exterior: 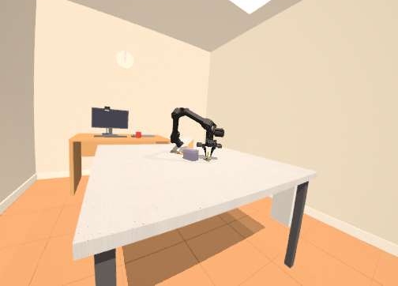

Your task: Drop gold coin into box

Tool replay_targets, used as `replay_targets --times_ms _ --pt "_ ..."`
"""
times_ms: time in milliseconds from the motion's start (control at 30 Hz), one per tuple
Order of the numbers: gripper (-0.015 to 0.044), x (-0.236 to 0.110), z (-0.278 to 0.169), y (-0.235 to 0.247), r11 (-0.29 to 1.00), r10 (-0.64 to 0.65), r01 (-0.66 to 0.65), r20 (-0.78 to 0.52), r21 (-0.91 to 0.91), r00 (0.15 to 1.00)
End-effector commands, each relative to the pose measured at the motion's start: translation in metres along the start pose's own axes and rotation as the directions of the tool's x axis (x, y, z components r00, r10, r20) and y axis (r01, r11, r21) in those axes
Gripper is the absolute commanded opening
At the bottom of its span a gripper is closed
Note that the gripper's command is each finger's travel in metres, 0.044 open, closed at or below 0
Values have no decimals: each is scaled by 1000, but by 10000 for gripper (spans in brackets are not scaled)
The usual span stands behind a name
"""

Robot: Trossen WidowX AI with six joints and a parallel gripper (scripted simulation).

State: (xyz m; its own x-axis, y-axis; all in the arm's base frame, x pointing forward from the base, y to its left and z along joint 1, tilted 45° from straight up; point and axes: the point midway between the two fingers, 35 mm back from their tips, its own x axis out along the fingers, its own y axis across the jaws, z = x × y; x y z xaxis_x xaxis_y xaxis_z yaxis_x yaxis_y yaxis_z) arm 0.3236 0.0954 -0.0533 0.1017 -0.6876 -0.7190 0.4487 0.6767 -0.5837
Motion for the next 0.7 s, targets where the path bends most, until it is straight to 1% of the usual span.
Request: replay_targets --times_ms 0,300,500,667 --pt "161 6 -1 -1 1000 -4 4 4 -7 1000" --pt "161 18 -1 -3 1000 -6 6 4 -7 1000" --pt "3 18 -1 -3 1000 -6 6 4 -7 1000" --pt "0 18 -1 -3 1000 -6 6 4 -7 1000"
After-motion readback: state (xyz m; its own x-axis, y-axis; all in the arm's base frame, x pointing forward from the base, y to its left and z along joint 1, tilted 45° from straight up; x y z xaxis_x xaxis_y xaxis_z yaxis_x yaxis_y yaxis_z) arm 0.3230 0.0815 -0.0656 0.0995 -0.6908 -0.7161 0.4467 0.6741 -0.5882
